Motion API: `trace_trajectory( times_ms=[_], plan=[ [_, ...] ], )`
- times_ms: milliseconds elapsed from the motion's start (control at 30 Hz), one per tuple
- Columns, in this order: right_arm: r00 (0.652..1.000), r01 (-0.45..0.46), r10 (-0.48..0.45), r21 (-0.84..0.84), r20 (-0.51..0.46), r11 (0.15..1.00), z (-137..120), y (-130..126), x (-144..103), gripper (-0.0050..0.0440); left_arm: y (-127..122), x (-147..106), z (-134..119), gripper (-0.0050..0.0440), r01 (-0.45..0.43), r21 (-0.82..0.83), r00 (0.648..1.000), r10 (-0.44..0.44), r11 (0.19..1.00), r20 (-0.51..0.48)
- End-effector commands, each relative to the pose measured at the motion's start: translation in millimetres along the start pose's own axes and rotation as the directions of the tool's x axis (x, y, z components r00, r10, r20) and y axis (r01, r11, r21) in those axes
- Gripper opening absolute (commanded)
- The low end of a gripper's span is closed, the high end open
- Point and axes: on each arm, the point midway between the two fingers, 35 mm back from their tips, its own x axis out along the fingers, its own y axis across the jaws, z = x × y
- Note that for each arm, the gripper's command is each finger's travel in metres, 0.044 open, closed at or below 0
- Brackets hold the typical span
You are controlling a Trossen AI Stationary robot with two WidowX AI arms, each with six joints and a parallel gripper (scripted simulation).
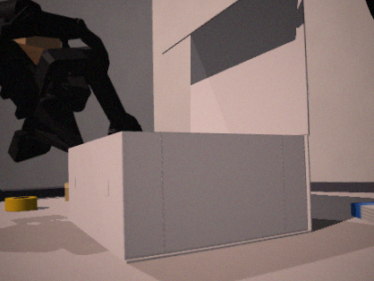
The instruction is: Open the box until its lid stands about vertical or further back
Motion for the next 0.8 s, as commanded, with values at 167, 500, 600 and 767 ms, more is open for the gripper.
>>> trace_trajectory(
  times_ms=[167, 500, 600, 767],
  plan=[
    [0.996, -0.08, 0.078, 0.086, 0.031, 0.993, 4.7, 3.1, -7.6, 0.0004, -5.0, -9.5, -0.6, 0.0028, 0.001, -0.013, 1.0, -0.001, 1.0, -0.023],
    [0.996, -0.086, 0.084, 0.101, 0.03, 0.991, 5.5, -1.2, -11.4, 0.0004, -5.0, -9.5, -0.6, 0.0029, 0.001, -0.013, 1.0, -0.001, 1.0, -0.023],
    [0.996, -0.084, 0.082, 0.108, 0.027, 0.991, 3.8, -3.5, -9.2, 0.0004, -5.0, -9.5, -0.6, 0.0029, 0.001, -0.013, 1.0, -0.001, 1.0, -0.023],
    [0.996, -0.091, 0.088, 0.098, 0.033, 0.991, 6.2, -0.5, -9.7, 0.0004, -5.0, -9.5, -0.6, 0.0029, 0.001, -0.013, 1.0, -0.001, 1.0, -0.023]
  ],
)
